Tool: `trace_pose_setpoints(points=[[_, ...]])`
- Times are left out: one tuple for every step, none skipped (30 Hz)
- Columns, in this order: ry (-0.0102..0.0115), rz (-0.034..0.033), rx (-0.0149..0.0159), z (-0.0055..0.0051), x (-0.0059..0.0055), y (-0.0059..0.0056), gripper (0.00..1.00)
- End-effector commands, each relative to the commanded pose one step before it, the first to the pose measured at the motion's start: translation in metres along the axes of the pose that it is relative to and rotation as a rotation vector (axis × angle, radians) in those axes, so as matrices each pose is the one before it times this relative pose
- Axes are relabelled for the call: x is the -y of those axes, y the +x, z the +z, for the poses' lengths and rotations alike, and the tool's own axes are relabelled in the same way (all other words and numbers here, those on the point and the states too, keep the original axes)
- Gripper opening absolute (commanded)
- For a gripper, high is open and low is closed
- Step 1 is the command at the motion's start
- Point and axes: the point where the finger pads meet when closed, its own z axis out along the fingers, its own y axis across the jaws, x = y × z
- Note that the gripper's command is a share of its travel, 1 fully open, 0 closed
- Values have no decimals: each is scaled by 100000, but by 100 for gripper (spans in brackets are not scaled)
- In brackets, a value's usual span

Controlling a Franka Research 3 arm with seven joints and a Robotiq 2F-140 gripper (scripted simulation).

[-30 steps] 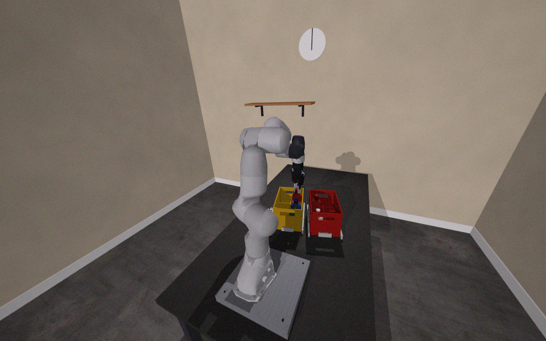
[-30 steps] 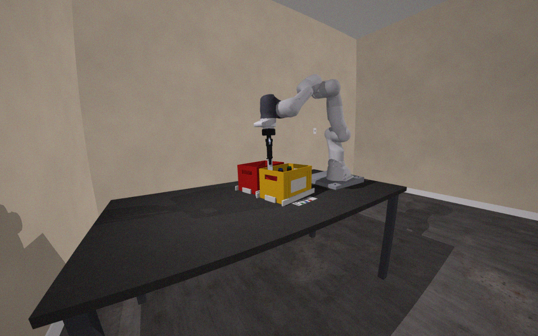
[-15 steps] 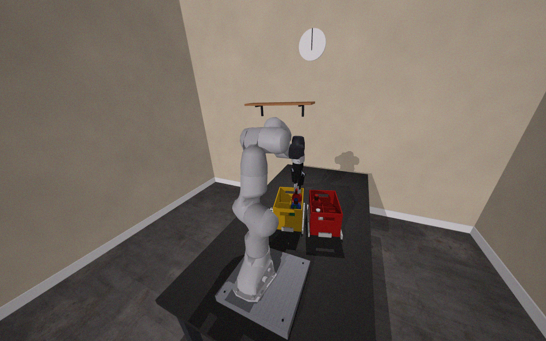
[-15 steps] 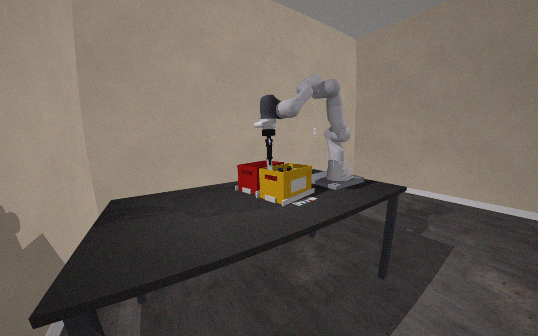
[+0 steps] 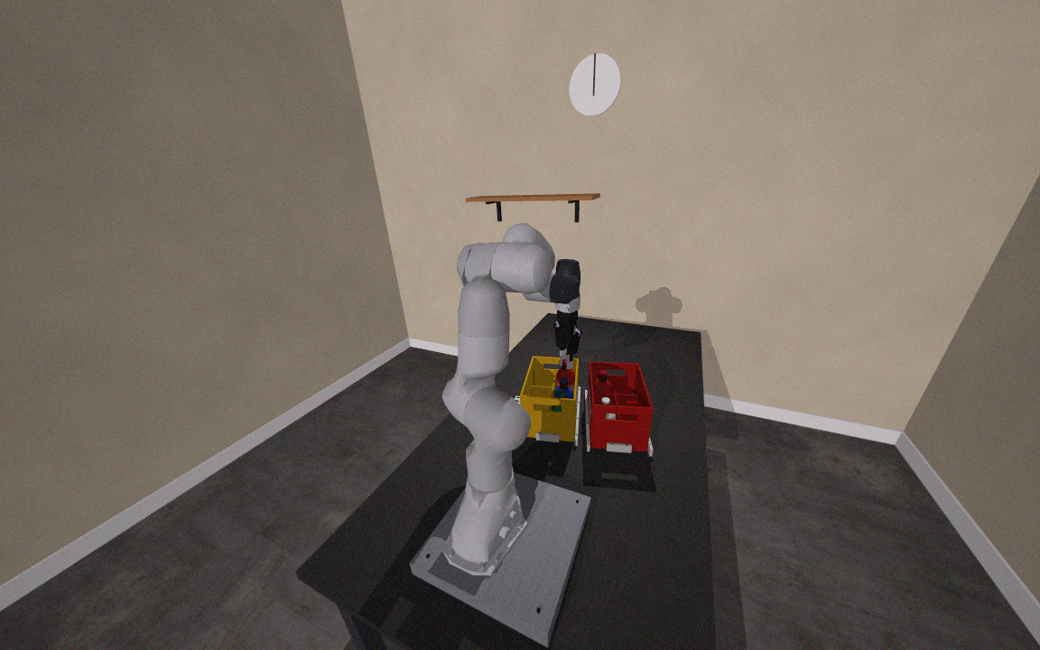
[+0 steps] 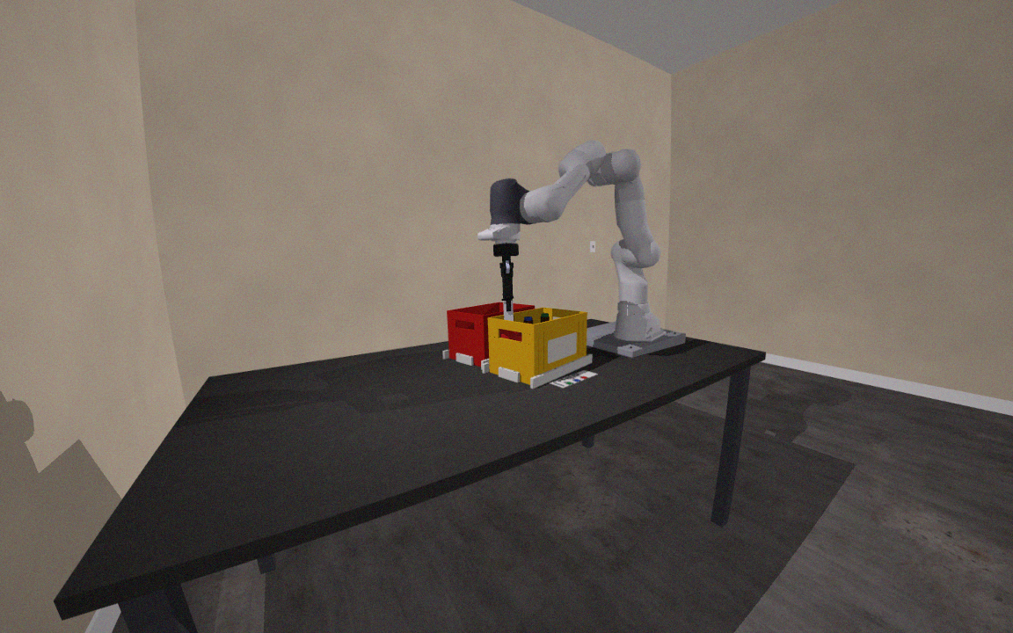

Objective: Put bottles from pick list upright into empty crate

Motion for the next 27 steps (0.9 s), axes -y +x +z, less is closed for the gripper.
trace_pose_setpoints(points=[[496,40,-1650,-545,345,360,0],[0,0,0,0,-2,-2,0],[0,0,0,0,-1,-2,0],[0,0,0,0,-1,-2,0],[0,0,0,50,0,0,0],[0,0,0,50,0,0,0],[0,0,0,50,0,0,0],[0,0,0,50,0,0,0],[0,0,0,50,0,0,0],[0,0,0,50,0,0,0],[0,0,0,0,0,0,0],[0,0,0,0,0,0,0],[0,0,0,50,0,0,0],[0,0,0,50,0,0,0],[0,0,0,50,0,0,0],[0,0,0,50,0,0,0],[0,0,0,50,0,0,0],[0,0,0,50,0,0,0],[0,0,0,50,0,0,0],[0,0,0,50,0,0,0],[0,0,0,50,0,0,0],[0,0,0,50,0,0,0],[0,0,0,50,0,0,0],[0,0,0,50,0,0,0],[0,0,0,50,0,0,0],[0,0,0,50,0,0,0],[0,0,0,50,0,0,0]])
